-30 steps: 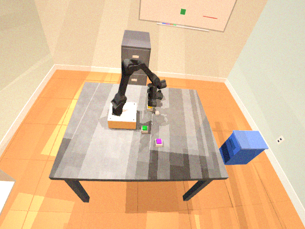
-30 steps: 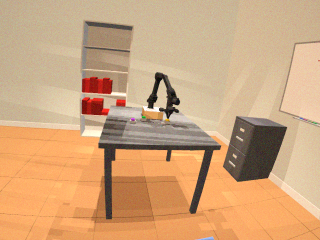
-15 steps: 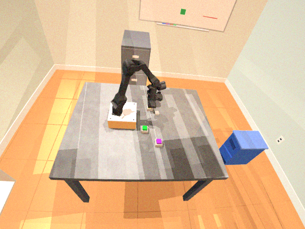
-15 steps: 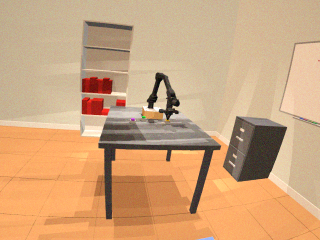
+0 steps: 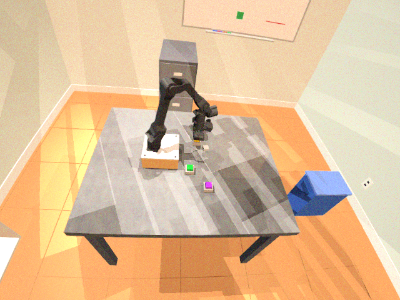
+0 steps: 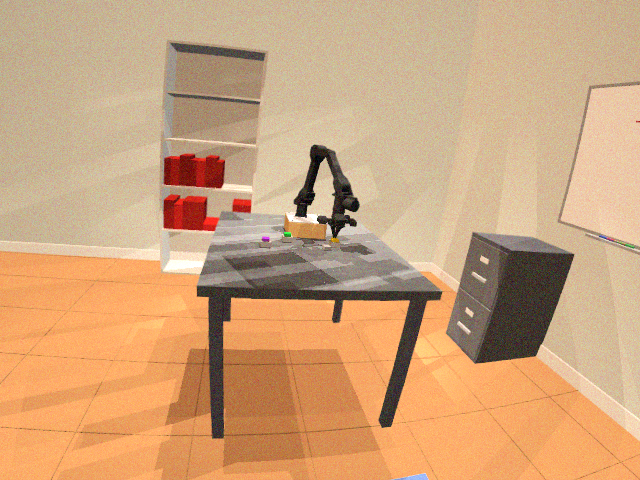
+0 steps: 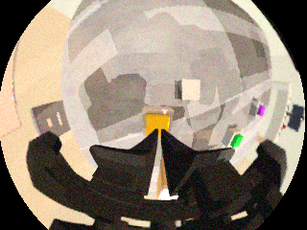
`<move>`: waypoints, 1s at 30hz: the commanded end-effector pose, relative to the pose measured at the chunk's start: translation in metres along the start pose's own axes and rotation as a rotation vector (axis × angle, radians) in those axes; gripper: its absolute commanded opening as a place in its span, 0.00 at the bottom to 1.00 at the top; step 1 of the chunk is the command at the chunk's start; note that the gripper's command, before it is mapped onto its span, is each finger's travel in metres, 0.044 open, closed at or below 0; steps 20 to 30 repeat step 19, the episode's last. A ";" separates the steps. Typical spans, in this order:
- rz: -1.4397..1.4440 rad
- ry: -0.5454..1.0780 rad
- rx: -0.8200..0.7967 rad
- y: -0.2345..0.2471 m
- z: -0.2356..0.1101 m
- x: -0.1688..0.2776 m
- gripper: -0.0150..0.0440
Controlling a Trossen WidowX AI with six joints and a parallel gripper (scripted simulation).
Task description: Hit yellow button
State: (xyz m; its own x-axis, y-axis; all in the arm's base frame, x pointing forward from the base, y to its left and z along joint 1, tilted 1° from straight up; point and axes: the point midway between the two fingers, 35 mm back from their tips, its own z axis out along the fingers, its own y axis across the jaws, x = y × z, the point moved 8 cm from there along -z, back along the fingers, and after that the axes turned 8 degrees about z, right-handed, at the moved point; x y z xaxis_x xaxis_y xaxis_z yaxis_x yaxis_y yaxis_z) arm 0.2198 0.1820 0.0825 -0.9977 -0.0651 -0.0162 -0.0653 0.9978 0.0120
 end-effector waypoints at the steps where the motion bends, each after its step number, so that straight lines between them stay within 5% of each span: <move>1: 0.004 -0.014 -0.015 0.001 -0.022 -0.001 0.29; 4: 0.004 -0.014 -0.015 0.001 -0.022 -0.001 0.29; 12: 0.004 -0.012 -0.021 0.062 -0.084 0.019 0.64; 18: 0.004 -0.012 -0.021 0.063 -0.085 0.020 0.91; 30: 0.004 -0.012 -0.021 0.063 -0.085 0.020 0.91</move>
